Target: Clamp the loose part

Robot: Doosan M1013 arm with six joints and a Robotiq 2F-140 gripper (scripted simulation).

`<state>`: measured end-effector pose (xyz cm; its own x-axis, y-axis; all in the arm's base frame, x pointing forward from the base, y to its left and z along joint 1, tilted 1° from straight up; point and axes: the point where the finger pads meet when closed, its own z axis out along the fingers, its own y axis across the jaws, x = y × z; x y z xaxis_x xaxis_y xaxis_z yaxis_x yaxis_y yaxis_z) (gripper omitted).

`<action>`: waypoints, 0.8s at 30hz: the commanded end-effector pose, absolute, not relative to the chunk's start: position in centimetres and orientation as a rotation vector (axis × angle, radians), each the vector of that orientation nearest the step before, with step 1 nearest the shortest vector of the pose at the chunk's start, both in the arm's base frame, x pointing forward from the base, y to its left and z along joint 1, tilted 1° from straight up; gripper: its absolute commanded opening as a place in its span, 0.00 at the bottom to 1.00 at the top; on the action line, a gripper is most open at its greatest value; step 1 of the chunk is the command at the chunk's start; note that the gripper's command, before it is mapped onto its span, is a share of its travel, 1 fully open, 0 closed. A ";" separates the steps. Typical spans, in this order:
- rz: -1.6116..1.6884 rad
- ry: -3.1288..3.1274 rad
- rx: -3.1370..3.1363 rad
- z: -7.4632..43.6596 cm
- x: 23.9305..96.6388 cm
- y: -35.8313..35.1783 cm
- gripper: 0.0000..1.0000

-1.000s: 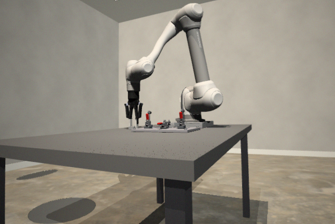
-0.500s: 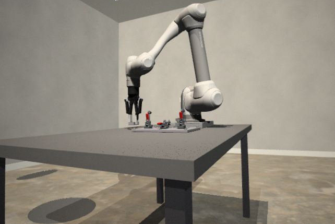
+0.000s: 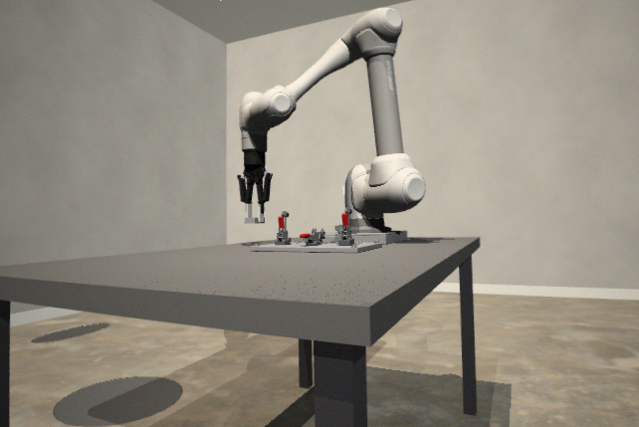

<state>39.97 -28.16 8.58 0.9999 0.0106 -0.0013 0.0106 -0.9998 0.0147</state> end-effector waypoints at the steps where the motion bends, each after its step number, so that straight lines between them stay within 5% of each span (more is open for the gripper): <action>1: -0.002 0.017 3.127 9.6 40.0 -28.1 0.10; 24: -0.002 0.017 3.127 12.2 40.0 -28.1 0.10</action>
<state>39.97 -28.11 12.17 0.9999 0.0106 -0.0014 0.0106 -0.9998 0.0146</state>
